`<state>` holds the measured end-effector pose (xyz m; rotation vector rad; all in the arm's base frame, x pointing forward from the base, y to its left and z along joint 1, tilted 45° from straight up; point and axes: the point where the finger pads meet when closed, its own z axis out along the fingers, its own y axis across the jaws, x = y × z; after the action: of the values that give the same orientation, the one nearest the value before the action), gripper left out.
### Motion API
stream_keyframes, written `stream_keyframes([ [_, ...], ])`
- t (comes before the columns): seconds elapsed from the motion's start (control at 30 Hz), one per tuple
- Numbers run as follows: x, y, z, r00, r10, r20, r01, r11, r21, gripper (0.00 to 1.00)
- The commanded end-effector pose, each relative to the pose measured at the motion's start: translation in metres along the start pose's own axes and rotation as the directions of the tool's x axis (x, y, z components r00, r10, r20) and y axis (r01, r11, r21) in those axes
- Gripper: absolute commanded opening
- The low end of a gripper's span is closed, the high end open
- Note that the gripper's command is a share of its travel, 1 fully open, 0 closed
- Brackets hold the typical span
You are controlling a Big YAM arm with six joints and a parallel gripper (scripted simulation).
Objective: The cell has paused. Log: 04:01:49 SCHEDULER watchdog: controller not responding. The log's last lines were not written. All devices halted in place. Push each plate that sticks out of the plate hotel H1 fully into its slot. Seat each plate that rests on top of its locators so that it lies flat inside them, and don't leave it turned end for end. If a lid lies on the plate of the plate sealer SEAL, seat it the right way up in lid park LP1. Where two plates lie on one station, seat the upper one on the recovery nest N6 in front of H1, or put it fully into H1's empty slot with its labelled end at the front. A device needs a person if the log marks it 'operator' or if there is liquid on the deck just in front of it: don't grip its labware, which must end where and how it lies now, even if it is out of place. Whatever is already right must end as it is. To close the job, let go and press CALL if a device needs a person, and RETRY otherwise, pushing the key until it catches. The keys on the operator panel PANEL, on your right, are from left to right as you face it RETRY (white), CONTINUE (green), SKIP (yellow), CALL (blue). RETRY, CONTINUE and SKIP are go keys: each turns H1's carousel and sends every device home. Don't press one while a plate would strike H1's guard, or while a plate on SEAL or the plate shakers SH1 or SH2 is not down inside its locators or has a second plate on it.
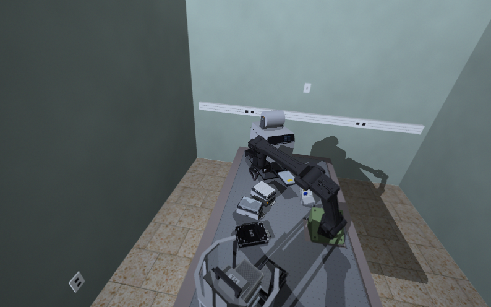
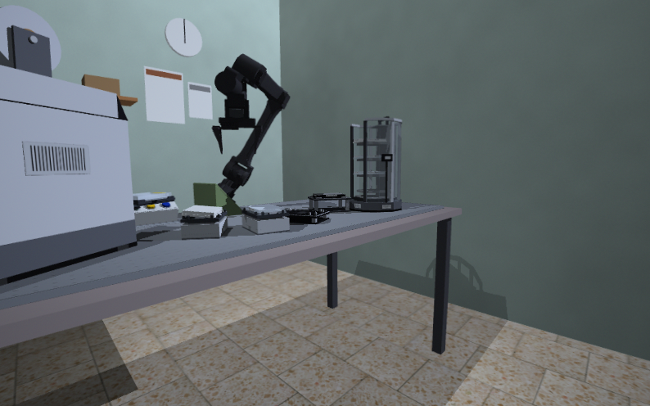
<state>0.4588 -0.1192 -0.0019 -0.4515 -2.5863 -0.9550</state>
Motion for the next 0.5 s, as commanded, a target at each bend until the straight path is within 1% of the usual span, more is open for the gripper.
stream_keyframes([
  [0.0,-0.021,-0.015,-0.018,0.999,-0.003,0.05,0.003,1.0,0.003,1.0],
  [0.33,-0.025,-0.049,-0.018,0.999,-0.009,0.05,0.008,1.0,0.006,1.0],
  [0.4,-0.025,-0.049,-0.018,0.999,-0.009,0.05,0.008,1.0,0.006,1.0],
  [0.47,-0.025,-0.056,-0.018,0.999,-0.006,0.047,0.006,1.0,0.005,1.0],
])
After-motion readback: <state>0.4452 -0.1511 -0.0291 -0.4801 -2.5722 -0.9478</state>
